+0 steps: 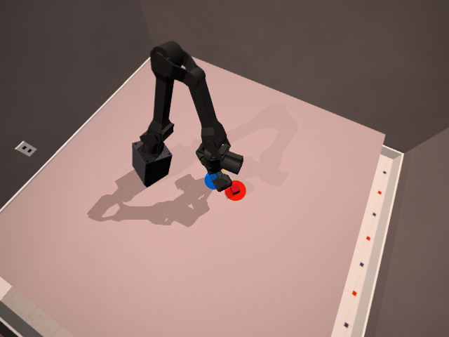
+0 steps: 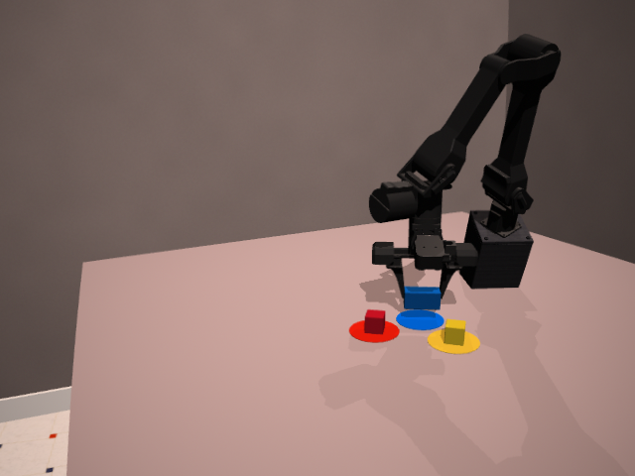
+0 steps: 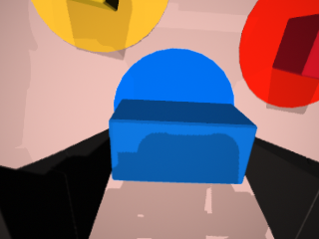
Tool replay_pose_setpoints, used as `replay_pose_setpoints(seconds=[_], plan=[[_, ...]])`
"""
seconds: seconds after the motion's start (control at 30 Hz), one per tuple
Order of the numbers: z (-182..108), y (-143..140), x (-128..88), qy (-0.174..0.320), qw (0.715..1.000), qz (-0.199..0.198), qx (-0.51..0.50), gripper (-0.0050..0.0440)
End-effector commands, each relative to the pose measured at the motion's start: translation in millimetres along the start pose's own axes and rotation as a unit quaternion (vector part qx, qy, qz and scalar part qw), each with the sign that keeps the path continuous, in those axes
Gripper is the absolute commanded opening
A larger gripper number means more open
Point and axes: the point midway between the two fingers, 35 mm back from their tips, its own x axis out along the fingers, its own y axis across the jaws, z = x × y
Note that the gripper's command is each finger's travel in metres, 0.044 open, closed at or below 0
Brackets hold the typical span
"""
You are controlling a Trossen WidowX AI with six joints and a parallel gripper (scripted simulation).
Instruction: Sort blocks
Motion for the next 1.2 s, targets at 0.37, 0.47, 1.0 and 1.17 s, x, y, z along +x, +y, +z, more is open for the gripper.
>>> replay_pose_setpoints(seconds=[0.37, 0.47, 1.0, 1.17], plan=[[-0.8, -0.5, 22.2, 0.003, 1.000, 0.000, 0.002, 0.0270], [-0.8, -0.5, 27.1, 0.003, 1.000, 0.000, 0.002, 0.0270], [2.5, -2.8, 22.7, -0.003, 1.000, -0.004, -0.002, 0.0270], [2.5, -2.8, 22.7, -0.003, 1.000, -0.004, -0.002, 0.0360]])
